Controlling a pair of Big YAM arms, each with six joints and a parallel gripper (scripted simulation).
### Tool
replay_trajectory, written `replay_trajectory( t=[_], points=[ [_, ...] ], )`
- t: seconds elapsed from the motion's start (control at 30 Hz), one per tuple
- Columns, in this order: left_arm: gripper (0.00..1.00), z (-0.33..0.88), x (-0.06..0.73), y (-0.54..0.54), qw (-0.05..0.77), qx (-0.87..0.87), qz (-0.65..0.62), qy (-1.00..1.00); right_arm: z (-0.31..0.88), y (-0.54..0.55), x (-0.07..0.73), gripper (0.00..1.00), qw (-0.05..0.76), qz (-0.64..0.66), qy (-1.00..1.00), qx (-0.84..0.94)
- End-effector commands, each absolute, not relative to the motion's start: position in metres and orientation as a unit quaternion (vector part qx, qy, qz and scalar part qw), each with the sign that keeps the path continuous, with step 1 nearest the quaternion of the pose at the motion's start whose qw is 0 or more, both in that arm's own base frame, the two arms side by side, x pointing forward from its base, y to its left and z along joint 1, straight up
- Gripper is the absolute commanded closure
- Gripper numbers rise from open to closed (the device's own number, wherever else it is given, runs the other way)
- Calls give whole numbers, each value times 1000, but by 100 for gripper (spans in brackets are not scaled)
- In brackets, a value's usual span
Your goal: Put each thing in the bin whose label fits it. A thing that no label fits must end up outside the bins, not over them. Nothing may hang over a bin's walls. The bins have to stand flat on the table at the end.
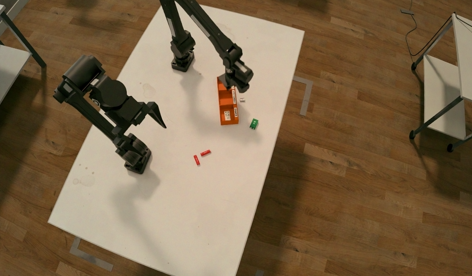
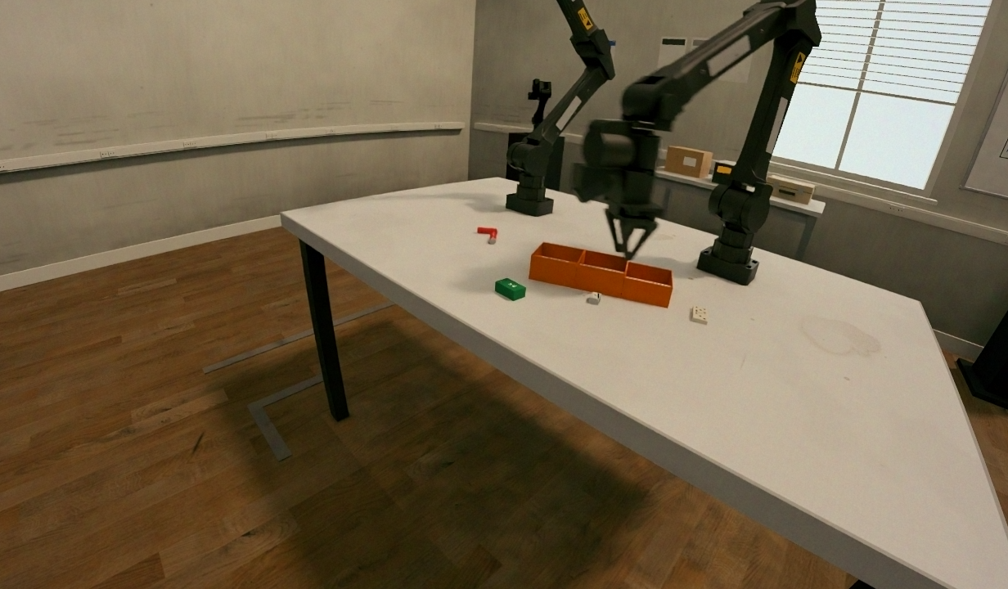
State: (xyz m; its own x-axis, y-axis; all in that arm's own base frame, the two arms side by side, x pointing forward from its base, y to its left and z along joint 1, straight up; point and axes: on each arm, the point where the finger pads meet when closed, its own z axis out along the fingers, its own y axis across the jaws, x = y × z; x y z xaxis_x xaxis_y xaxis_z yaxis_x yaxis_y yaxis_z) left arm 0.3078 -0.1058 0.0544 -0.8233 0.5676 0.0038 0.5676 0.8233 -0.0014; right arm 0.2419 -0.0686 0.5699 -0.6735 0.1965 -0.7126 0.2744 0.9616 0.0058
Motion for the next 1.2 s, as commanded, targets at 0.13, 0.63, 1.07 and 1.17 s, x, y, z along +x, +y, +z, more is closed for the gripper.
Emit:
replay_trajectory(
  t=[0.13,0.63,1.07,1.17],
  points=[
    [61,60,291,-45,-3,-151,0,-989,603,-63,235,0,425,-56,896,118],
    [61,59,279,46,-6,108,0,-994,603,-63,235,0,425,-56,896,118],
    [61,64,283,39,-15,176,1,-984,603,-63,235,0,425,-56,896,118],
    [61,64,283,39,-15,176,1,-984,603,-63,235,0,425,-56,896,118]
  ],
)
